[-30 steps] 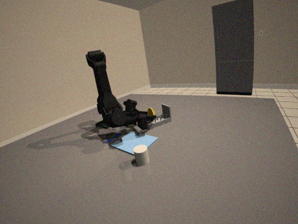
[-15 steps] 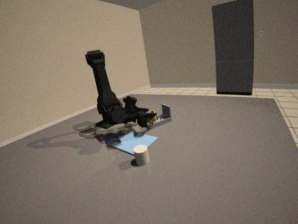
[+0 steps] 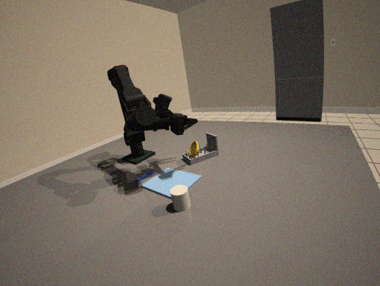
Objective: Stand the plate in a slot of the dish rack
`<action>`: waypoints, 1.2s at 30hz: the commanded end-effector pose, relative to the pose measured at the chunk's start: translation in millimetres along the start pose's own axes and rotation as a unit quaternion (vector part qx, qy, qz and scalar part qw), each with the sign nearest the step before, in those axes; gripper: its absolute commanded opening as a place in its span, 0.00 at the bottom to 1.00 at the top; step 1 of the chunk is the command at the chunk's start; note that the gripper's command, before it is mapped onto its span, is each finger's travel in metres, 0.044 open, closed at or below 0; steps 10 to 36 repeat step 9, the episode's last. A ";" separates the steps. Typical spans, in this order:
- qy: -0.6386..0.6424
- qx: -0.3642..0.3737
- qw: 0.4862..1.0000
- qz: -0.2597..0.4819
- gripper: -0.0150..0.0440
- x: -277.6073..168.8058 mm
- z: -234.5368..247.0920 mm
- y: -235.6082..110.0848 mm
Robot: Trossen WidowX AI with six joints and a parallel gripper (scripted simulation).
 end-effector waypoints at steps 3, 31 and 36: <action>0.044 -0.033 0.997 0.058 0.93 19.1 -3.1 -2.3; 0.102 -0.081 0.983 0.128 0.93 39.9 -3.6 -6.6; 0.102 -0.081 0.983 0.128 0.93 39.9 -3.6 -6.6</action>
Point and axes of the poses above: the point midway between the two fingers, 35 mm back from their tips, its own y axis out along the fingers, its own z axis across the jaws, x = y × z, the point moved 10 cm from there along -y, back along the fingers, and after that the axes turned 12 degrees about y, right-handed, at the moved point
